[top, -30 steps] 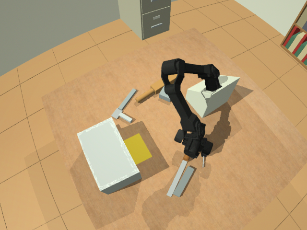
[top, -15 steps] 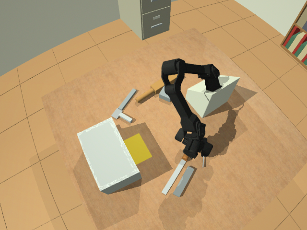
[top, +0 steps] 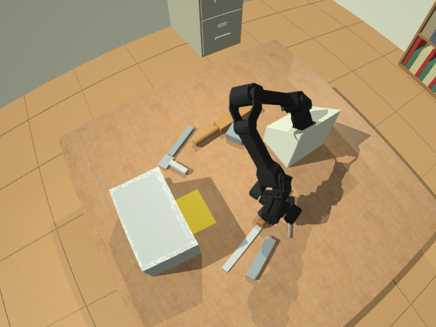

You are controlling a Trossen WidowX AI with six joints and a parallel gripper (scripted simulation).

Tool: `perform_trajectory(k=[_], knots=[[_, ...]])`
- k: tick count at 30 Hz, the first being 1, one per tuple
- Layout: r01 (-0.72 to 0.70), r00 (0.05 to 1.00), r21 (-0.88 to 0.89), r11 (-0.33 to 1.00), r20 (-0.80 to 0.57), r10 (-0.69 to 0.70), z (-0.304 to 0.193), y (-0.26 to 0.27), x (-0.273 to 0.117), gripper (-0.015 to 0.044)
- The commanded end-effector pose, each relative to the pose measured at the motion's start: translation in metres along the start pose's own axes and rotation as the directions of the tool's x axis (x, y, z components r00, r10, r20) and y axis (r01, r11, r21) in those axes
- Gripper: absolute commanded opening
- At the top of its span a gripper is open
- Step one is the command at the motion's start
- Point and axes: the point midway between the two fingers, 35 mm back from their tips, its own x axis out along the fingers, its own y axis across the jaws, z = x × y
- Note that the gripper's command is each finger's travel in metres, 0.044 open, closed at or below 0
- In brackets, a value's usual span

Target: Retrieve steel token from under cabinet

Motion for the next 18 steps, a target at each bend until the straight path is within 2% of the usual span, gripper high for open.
perform_trajectory(k=[1, 18], knots=[[0.0, 1.0, 0.043, 0.999, 0.002, 0.0, 0.0007, -0.0001, -0.0002, 0.0], [0.0, 1.0, 0.177, 0.984, 0.002, 0.0, 0.0008, -0.0002, -0.0002, 0.0]])
